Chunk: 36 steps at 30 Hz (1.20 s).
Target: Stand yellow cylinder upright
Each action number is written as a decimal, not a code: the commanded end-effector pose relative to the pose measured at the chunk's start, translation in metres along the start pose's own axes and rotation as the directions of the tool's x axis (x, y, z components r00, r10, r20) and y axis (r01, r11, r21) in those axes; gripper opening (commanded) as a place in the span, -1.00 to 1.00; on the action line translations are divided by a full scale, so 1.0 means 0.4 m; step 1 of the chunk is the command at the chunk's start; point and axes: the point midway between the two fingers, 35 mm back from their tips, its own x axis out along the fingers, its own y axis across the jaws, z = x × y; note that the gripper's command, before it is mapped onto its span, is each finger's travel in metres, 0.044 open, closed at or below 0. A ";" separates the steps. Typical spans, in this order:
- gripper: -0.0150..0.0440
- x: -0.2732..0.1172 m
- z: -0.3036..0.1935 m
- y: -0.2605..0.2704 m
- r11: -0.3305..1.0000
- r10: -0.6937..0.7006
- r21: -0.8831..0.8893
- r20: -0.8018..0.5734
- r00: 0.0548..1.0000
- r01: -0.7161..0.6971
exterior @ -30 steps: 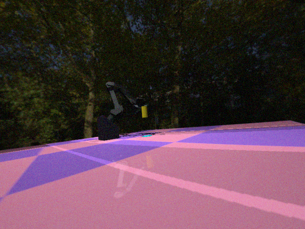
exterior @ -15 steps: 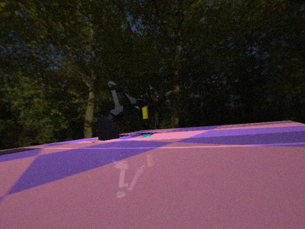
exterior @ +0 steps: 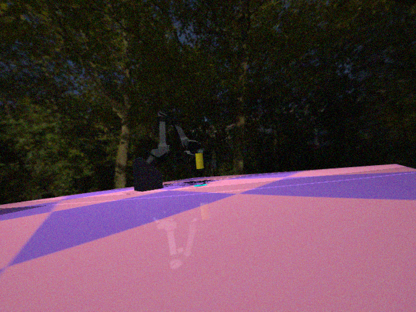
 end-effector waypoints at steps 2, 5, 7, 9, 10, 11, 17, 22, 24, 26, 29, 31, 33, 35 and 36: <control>-0.14 0.003 -0.027 -0.002 1.000 -0.002 -0.002 0.003 1.000 0.002; -0.14 0.004 -0.043 -0.003 1.000 -0.002 -0.002 0.004 1.000 0.002; -0.14 0.005 -0.053 -0.004 1.000 -0.001 -0.002 0.004 1.000 0.001; -0.14 0.005 -0.064 -0.006 1.000 -0.001 -0.003 0.004 1.000 0.001; -0.14 0.006 -0.069 -0.006 1.000 0.000 -0.003 0.005 1.000 0.000; -0.14 0.006 -0.074 -0.007 1.000 0.000 -0.003 0.005 1.000 0.000; -0.14 0.007 -0.105 -0.013 1.000 0.003 -0.004 0.007 1.000 -0.003; -0.14 0.007 -0.127 -0.019 1.000 0.007 -0.005 0.009 1.000 -0.007; -0.14 0.007 -0.129 -0.019 1.000 0.007 -0.005 0.009 1.000 -0.007; -0.14 0.007 -0.136 -0.019 1.000 0.007 -0.005 0.008 1.000 -0.007; -0.14 0.008 -0.154 -0.018 1.000 0.006 -0.005 0.005 1.000 -0.006; -0.14 0.009 -0.166 -0.018 1.000 0.005 -0.005 0.004 1.000 -0.005; -0.14 0.009 -0.174 -0.019 1.000 0.005 -0.006 0.003 1.000 -0.005; -0.14 0.009 -0.175 -0.019 1.000 0.005 -0.006 0.003 1.000 -0.005; -0.14 0.009 -0.175 -0.019 1.000 0.005 -0.006 0.003 1.000 -0.005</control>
